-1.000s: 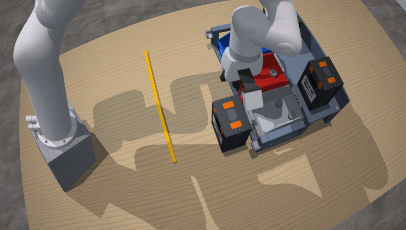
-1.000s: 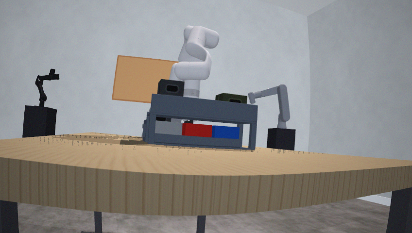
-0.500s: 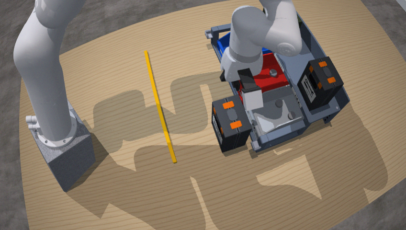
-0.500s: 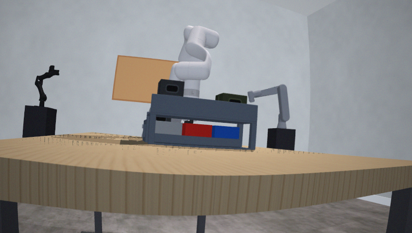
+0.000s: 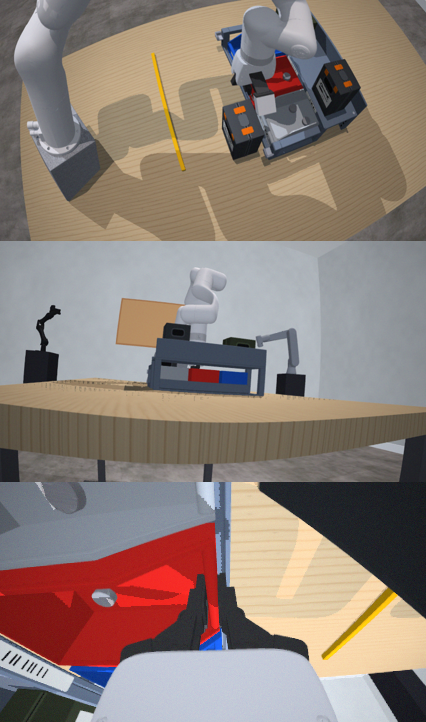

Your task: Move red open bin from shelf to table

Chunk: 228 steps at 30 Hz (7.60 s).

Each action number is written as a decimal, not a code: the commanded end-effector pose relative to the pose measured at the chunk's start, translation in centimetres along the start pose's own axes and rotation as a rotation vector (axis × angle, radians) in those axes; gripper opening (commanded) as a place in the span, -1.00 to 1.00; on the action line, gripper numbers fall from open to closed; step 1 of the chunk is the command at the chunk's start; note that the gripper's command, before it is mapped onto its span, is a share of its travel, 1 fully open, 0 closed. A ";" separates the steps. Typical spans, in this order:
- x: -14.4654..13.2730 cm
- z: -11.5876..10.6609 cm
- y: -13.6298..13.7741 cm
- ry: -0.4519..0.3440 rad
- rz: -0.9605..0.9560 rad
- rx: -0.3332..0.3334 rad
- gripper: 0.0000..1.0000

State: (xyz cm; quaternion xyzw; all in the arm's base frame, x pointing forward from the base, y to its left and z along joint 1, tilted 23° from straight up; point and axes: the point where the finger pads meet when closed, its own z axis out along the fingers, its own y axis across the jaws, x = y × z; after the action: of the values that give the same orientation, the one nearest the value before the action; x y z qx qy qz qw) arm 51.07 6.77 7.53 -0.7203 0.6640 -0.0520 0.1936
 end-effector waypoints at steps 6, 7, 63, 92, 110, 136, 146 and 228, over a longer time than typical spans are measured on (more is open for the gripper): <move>0.0 -0.4 -0.1 0.000 0.000 0.003 -1.00; 0.0 -0.6 -0.1 0.000 0.000 0.003 -1.00; 0.0 -1.9 -0.1 0.000 0.000 0.003 -1.00; 0.0 -1.9 4.6 0.000 0.000 0.003 -1.00; 0.0 -1.9 8.2 0.000 0.000 0.003 -1.00; 0.0 -1.9 11.8 0.000 0.000 0.003 -1.00; 0.0 -1.9 16.3 0.000 0.000 0.002 -1.00; 0.0 0.4 16.1 0.000 0.000 -0.002 1.00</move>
State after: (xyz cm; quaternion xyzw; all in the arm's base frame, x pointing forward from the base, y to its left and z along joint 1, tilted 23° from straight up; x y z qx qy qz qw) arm 36.08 6.17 1.56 -0.7206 0.6641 -0.0507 0.1924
